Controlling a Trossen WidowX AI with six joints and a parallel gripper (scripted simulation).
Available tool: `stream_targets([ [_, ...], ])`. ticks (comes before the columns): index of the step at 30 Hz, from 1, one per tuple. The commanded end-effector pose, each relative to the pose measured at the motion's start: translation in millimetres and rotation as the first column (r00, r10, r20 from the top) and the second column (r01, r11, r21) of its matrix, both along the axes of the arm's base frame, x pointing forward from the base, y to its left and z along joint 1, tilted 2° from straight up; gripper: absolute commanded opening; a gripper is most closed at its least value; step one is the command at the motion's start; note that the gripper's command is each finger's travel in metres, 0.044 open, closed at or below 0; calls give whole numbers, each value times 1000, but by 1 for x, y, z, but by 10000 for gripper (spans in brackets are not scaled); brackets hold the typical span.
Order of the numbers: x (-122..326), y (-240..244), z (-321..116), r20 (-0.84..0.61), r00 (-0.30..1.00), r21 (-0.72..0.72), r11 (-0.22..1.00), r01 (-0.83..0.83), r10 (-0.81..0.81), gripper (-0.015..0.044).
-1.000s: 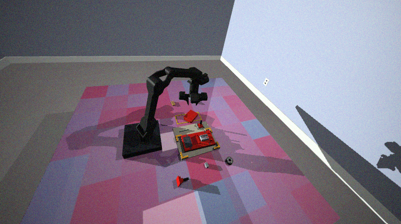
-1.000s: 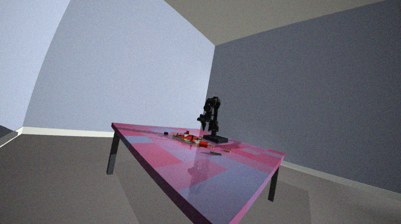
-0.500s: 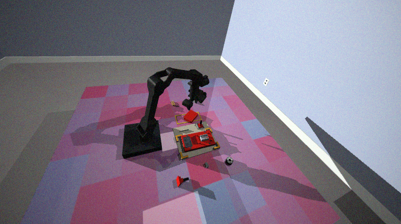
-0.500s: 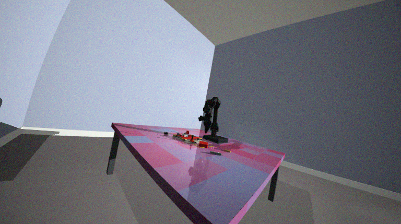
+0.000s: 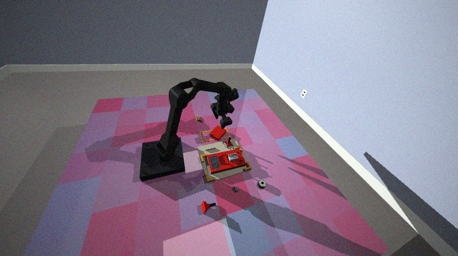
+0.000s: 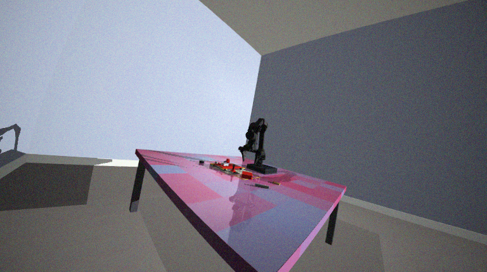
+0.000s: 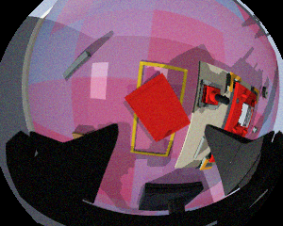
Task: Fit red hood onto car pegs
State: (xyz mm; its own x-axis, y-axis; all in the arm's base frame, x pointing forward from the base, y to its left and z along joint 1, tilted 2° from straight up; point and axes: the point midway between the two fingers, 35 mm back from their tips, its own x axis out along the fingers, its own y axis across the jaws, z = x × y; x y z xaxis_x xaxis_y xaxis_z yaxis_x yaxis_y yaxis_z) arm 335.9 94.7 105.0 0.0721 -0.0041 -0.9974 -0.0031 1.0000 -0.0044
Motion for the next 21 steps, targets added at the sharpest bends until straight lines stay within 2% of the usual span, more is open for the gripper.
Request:
stream_targets([
  [1,-5,-3,-16,-33,836,-33,836,-548,547,440],
  [21,-4,-2,-21,-33,836,-33,836,-548,547,440],
])
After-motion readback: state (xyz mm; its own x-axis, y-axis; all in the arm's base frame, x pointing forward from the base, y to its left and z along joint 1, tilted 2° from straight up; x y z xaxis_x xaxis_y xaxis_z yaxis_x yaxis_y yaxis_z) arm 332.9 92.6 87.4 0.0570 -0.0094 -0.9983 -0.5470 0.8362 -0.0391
